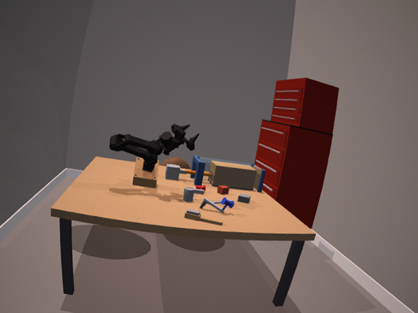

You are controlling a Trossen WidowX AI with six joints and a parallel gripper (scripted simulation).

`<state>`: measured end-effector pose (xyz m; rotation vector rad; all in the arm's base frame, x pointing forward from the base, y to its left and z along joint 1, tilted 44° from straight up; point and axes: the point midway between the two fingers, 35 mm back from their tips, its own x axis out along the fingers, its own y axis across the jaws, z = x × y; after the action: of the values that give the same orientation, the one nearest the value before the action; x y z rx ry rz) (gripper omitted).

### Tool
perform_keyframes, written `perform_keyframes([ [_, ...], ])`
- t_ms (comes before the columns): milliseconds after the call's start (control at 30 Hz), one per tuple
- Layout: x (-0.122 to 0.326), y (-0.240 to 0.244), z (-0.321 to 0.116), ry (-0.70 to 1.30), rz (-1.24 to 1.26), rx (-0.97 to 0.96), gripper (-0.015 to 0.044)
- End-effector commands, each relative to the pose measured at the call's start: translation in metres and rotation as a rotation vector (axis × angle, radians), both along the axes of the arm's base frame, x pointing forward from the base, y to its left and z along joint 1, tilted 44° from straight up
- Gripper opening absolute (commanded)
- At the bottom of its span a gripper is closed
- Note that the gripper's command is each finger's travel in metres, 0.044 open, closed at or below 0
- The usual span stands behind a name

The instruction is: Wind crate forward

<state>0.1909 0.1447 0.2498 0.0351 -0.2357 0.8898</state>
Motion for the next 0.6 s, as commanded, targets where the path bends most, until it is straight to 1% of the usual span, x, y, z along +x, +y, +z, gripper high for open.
perform_keyframes([
  [0, 0.002, 0.0, -0.001, 0.012, -0.007, -0.001, 0.0426],
  [33, 0.009, -0.001, -0.003, 0.048, -0.028, -0.004, 0.044],
  [133, 0.045, -0.006, -0.022, 0.249, -0.15, -0.036, 0.044],
  [300, 0.093, -0.022, -0.069, 0.574, -0.381, -0.151, 0.044],
  [433, 0.116, -0.04, -0.113, 0.801, -0.57, -0.298, 0.044],
  [567, 0.125, -0.063, -0.154, 0.989, -0.757, -0.493, 0.044],
])
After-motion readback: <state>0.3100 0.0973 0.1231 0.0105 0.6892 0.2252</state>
